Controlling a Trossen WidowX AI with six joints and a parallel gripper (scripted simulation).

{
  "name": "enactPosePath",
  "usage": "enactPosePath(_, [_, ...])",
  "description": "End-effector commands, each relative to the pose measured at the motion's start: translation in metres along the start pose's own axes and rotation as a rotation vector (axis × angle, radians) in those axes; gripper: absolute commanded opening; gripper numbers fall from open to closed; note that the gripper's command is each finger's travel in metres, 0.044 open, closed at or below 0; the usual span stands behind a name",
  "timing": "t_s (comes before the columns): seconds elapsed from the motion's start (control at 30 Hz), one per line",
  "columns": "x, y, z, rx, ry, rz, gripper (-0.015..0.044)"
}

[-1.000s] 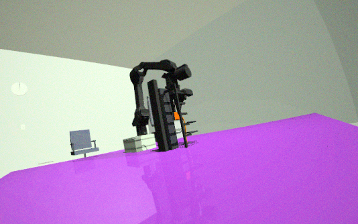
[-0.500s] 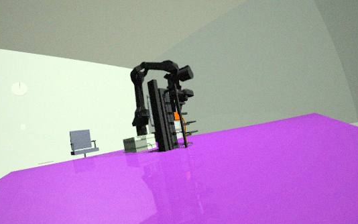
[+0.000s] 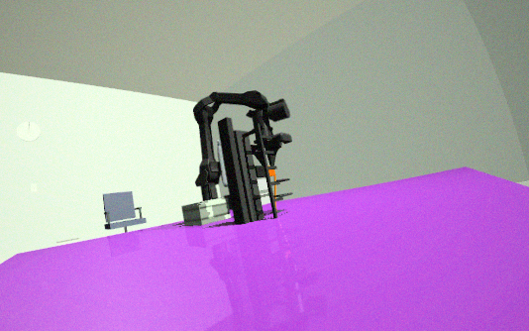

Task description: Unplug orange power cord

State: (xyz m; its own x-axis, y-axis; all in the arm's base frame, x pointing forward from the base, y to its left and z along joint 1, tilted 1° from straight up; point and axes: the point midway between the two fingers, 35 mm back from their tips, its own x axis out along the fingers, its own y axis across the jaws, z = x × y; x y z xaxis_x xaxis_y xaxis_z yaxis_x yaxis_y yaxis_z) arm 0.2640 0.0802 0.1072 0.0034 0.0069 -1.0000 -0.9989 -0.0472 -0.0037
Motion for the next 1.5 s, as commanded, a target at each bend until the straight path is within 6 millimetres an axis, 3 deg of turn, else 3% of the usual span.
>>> enactPosePath(0.0, [0.0, 0.0, -0.007, 0.002, -0.015, -0.009, 0.0157])
enactPosePath(0.23, [0.0, 0.0, -0.007, 0.002, -0.015, -0.009, 0.0341])
enactPosePath(0.37, [-0.004, -0.001, 0.013, 0.002, -0.017, -0.01, 0.044])
enactPosePath(0.47, [-0.011, -0.001, 0.044, 0.002, -0.02, -0.009, 0.044])
enactPosePath(0.53, [-0.013, 0.0, 0.054, 0.002, -0.02, -0.009, 0.044])
enactPosePath(1.47, [-0.013, 0.0, 0.054, 0.002, -0.02, -0.009, 0.044])
